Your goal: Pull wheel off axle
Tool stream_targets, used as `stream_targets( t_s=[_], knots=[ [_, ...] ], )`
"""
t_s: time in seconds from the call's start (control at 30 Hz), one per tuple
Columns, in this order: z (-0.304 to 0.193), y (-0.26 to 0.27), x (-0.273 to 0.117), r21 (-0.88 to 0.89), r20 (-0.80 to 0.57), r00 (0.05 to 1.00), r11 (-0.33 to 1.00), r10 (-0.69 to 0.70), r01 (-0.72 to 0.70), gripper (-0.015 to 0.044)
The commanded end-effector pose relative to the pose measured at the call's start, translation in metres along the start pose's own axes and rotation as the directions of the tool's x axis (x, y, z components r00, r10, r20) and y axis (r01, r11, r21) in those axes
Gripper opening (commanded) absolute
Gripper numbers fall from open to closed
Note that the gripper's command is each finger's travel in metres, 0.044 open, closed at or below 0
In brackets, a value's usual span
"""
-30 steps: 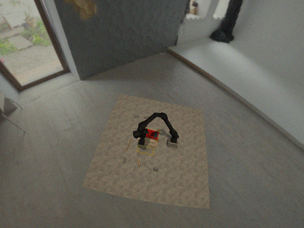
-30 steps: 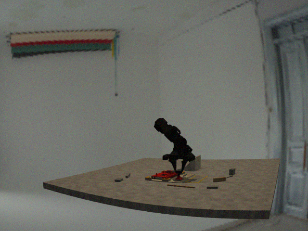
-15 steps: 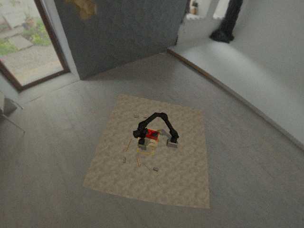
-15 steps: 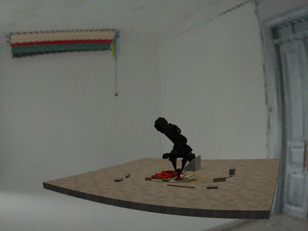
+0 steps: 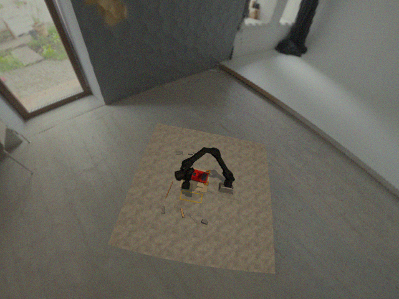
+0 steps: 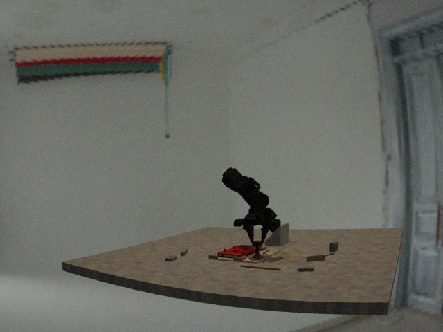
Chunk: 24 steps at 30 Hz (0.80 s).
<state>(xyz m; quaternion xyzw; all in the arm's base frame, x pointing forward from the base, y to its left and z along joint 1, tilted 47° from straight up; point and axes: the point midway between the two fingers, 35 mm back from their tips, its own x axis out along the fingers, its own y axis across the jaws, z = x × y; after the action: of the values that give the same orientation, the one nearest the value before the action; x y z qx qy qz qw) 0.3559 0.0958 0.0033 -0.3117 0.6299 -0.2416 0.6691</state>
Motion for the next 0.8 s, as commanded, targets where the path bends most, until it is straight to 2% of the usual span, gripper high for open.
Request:
stream_targets(
  t_s=[0.0, 0.2, 0.47, 0.53, 0.77],
  knots=[
    [0.000, -0.001, -0.003, 0.006, 0.001, 1.000, 1.000, 0.005, -0.005, 0.0000],
    [0.001, 0.000, -0.008, 0.006, 0.001, 1.000, 1.000, 0.005, -0.005, 0.0000],
    [-0.001, -0.001, -0.038, 0.006, 0.001, 1.000, 1.000, 0.006, -0.006, 0.0000],
    [-0.001, 0.001, -0.029, 0.000, 0.002, 1.000, 1.000, 0.002, -0.002, 0.0000],
    [-0.023, 0.044, -0.035, 0.000, 0.002, 1.000, 1.000, 0.012, -0.012, 0.0000]
  ],
)
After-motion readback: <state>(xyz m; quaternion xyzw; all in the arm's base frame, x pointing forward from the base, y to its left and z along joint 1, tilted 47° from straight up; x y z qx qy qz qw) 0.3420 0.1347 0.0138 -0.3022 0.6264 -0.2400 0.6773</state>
